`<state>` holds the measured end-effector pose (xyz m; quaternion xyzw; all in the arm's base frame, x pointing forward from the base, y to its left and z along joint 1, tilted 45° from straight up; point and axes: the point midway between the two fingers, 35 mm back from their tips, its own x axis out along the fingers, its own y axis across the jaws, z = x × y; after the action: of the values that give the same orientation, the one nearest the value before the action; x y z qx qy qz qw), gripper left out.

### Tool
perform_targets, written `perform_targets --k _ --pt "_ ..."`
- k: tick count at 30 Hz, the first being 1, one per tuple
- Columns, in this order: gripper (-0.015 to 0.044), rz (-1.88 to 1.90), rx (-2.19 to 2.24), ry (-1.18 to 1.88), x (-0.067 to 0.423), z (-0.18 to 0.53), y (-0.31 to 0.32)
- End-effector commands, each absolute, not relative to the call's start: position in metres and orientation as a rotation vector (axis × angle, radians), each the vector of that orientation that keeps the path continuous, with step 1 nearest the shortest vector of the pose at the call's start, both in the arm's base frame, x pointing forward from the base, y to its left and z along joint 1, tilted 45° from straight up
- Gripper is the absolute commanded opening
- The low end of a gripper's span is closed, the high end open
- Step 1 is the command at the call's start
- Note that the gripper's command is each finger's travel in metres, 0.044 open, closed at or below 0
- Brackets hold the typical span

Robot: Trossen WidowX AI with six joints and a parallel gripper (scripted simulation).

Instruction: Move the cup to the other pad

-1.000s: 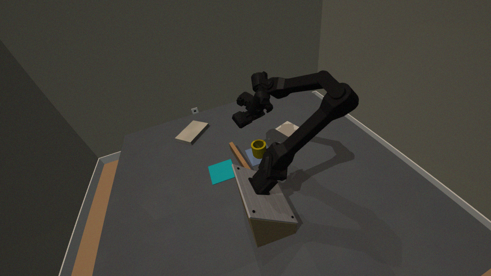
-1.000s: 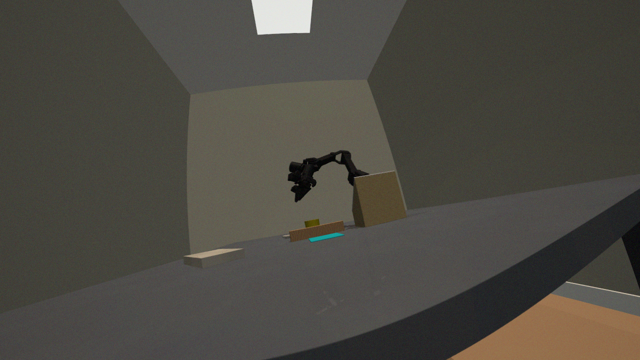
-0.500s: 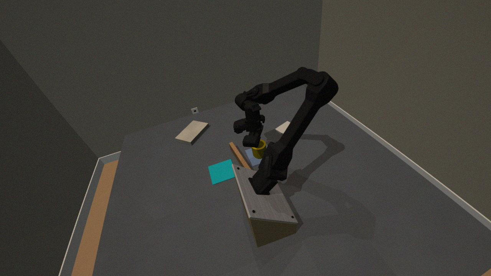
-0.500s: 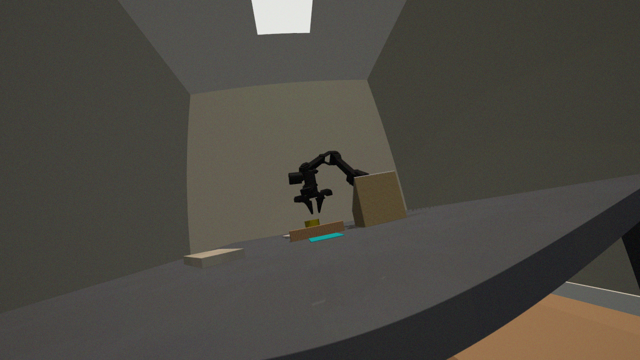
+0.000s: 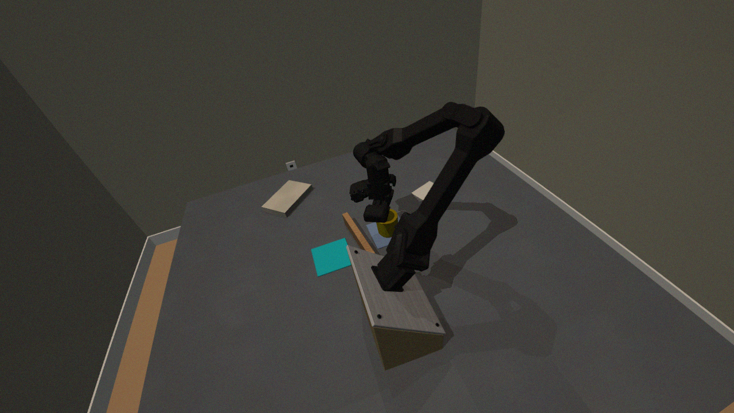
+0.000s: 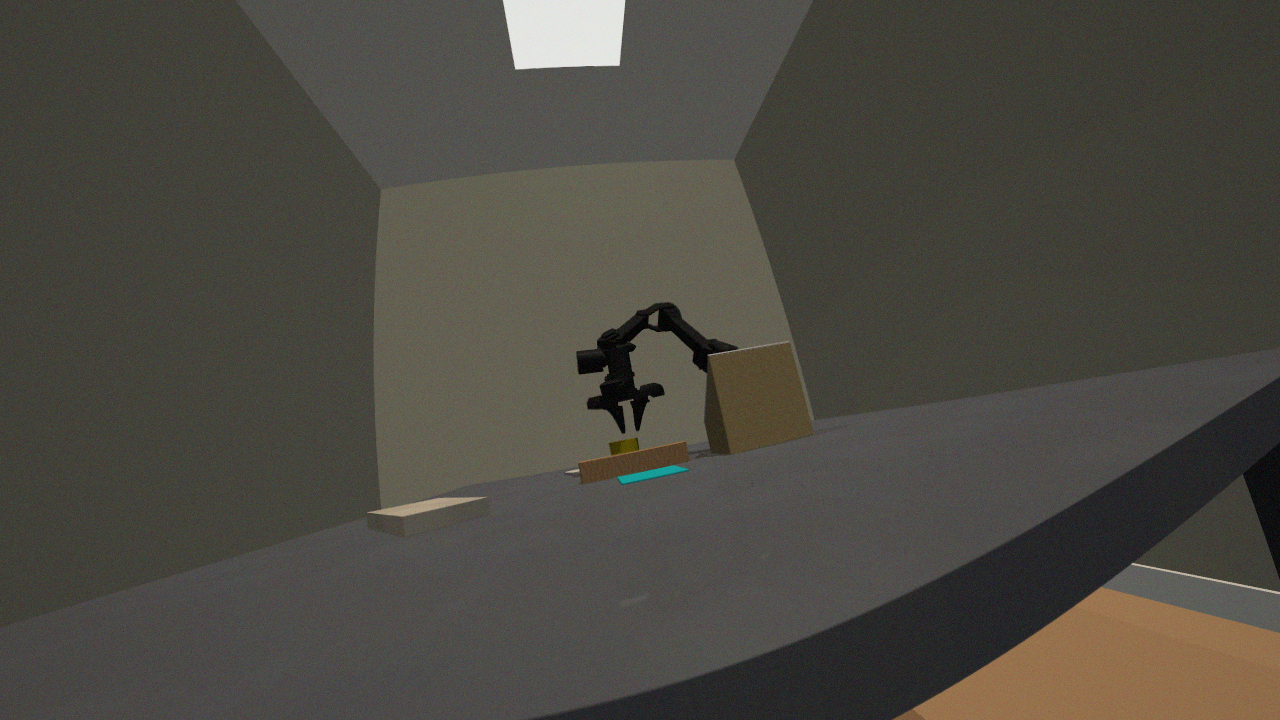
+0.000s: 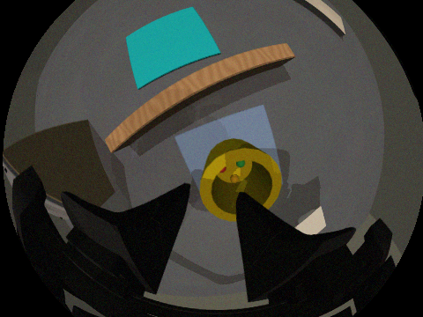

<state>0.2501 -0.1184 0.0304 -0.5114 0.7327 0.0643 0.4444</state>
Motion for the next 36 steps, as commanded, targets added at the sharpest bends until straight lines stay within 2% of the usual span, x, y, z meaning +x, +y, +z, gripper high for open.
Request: perform_targets --k 1,36 --pt "0.0167 0.173 -1.275 1.835 0.246 0.022 -0.124" --pt "0.0167 0.170 -1.278 1.838 0.239 -0.007 -0.154"
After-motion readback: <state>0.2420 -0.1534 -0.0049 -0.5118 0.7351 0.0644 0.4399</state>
